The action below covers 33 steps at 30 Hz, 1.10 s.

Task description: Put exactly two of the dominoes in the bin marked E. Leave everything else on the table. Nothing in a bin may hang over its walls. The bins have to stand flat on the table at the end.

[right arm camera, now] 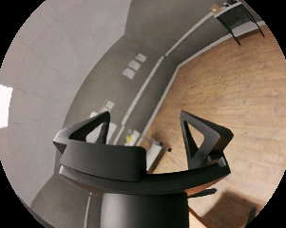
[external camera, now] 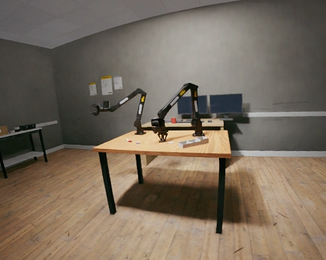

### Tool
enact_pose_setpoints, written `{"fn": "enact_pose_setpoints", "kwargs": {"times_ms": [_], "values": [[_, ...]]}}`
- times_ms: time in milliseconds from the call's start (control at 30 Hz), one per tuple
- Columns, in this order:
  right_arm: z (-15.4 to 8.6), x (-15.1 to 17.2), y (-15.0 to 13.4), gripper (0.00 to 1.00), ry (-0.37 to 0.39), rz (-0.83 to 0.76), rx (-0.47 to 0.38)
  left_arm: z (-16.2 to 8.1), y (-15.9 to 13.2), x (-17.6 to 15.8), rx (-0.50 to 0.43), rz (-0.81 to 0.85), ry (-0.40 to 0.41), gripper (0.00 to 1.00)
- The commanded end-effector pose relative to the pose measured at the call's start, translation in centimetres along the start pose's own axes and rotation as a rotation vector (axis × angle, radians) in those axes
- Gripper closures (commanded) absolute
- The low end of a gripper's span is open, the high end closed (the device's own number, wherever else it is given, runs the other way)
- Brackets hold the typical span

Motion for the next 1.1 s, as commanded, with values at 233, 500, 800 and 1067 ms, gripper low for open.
{"fn": "enact_pose_setpoints", "kwargs": {"times_ms": [233, 500, 800, 1067], "values": [[0.1, 0.4, 0.9, 0.00, 0.008, -0.010, -0.017, -0.3, 1.0, -0.9, -0.011, -0.008, -0.005, 0.61], [0.1, 0.4, 0.9, 0.00, 0.008, -0.010, -0.017, -0.8, 1.6, -1.5, -0.023, -0.006, -0.013, 0.61], [0.1, 0.4, 0.9, 0.00, 0.008, -0.010, -0.017, -0.8, 1.7, -1.5, -0.018, -0.007, -0.009, 0.80], [0.1, 0.4, 0.9, 0.00, 0.008, -0.010, -0.017, -0.8, 1.2, -0.9, -0.020, -0.002, -0.013, 0.80]]}}
Point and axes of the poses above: on each arm, the point where the finger pads meet when closed, its own z axis out along the fingers, its own x axis across the jaws, y = z × x, the point moved 8 cm from there along -z, back along the fingers, and after that the axes turned 8 degrees about -z, right-handed, at the moved point
